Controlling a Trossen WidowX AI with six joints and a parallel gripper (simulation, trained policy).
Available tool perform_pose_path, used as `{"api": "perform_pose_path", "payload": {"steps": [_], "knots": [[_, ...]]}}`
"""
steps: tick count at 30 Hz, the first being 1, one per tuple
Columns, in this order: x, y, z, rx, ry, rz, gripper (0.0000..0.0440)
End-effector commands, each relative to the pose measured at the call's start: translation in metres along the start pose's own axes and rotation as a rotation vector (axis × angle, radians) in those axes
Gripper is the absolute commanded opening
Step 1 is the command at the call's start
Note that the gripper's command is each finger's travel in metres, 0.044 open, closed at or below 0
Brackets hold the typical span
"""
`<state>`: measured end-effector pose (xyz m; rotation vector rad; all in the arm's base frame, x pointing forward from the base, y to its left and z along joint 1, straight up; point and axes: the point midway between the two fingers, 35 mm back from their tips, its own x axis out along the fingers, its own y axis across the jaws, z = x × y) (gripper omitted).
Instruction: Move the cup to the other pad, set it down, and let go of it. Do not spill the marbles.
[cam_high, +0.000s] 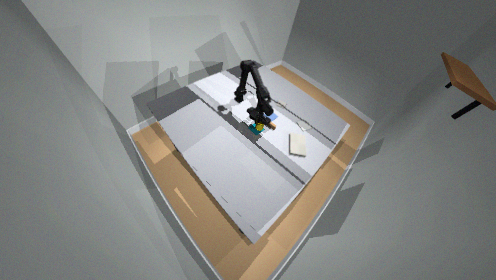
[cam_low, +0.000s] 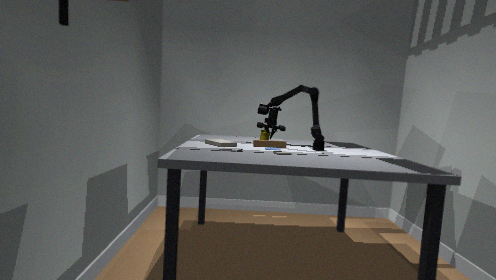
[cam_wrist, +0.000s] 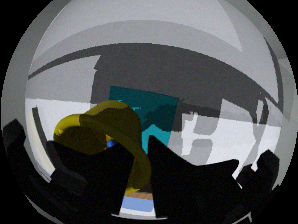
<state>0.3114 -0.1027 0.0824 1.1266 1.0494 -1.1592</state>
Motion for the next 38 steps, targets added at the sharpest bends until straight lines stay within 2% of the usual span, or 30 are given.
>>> {"api": "perform_pose_path", "payload": {"steps": [1,4,8,9,20,32,35,38], "knots": [[0.006,-0.007,0.002,0.02,0.001,-0.012,0.0055],[0.01,-0.01,0.003,0.031,-0.001,-0.016,0.0079],[0.009,-0.008,0.008,0.052,-0.004,0.015,0.016],[0.008,-0.007,0.008,0.057,-0.003,0.026,0.0169],[-0.012,-0.013,0.009,0.078,0.02,0.088,0.0194],[-0.045,-0.019,0.015,0.125,0.022,0.158,0.0251],[-0.056,-0.019,0.02,0.135,0.013,0.181,0.0285],[-0.066,-0.02,0.024,0.149,0.008,0.198,0.0344]]}}
